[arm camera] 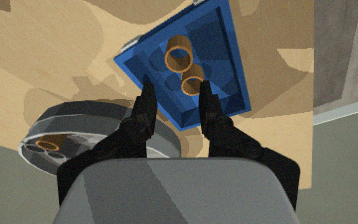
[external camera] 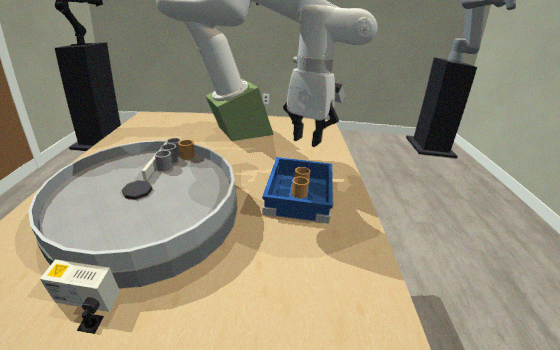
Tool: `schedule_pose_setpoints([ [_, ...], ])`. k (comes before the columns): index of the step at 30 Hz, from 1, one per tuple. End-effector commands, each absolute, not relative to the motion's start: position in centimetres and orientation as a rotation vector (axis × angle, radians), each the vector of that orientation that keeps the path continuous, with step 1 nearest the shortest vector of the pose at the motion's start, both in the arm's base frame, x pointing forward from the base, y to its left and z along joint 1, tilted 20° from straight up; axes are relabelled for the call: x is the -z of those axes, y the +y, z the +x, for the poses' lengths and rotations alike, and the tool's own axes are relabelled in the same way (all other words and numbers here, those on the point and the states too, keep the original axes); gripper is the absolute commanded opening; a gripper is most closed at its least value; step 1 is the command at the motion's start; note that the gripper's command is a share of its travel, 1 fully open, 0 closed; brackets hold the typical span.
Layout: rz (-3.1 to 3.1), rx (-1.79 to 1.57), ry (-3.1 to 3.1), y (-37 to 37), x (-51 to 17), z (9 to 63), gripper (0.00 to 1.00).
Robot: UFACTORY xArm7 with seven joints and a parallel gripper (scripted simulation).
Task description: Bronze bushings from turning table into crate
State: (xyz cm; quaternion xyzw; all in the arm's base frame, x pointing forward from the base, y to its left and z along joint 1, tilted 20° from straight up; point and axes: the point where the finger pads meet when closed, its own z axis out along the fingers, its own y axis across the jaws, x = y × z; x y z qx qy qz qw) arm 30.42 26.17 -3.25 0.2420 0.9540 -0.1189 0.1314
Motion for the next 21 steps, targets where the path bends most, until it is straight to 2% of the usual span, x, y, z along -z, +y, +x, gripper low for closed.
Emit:
schedule_pose_setpoints([
  [1,0.717,0.338,2.763,25.7,2.9,30.5,0.47],
  [8,0.788,0.328,2.738,23.2,2.1,30.4,0.47],
  [21,1.108,0.275,2.603,11.4,-1.4,30.1,0.47],
])
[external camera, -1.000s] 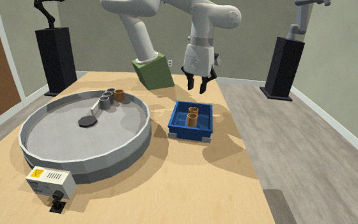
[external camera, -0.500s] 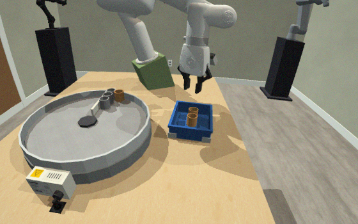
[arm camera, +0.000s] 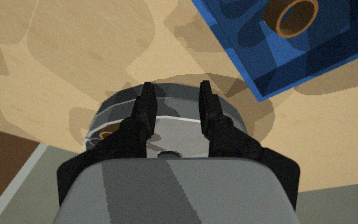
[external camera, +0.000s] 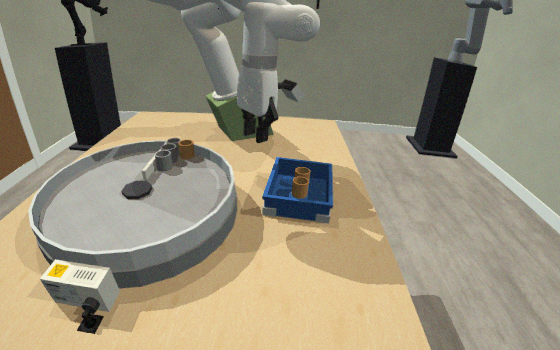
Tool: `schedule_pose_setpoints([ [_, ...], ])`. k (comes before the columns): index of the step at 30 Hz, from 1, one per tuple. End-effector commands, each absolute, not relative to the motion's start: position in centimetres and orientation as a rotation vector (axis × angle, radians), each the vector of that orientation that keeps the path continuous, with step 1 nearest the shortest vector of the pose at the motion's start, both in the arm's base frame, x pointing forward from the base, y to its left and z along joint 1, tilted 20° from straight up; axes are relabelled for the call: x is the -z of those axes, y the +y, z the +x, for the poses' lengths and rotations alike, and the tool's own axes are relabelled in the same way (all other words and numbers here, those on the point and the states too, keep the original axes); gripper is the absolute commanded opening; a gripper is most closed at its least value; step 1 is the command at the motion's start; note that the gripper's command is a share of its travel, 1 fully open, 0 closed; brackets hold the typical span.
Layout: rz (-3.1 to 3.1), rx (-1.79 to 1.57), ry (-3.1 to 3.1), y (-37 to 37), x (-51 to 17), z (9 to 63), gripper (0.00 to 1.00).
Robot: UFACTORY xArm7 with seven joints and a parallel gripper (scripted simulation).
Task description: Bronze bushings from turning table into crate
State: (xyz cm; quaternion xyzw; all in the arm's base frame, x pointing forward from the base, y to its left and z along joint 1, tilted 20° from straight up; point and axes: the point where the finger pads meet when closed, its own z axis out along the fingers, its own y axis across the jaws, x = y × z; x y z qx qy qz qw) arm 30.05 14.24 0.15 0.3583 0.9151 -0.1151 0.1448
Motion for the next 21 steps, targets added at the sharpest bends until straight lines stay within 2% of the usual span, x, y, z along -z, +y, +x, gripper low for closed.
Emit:
schedule_pose_setpoints([
  [1,1.13,0.272,2.591,10.5,-1.7,30.1,0.47],
  [3,1.13,0.272,2.591,10.5,-1.7,30.1,0.47],
  [15,1.405,0.221,2.436,-0.2,-5.0,29.8,0.47],
  [21,1.444,0.213,2.412,-1.8,-5.4,29.6,0.47],
])
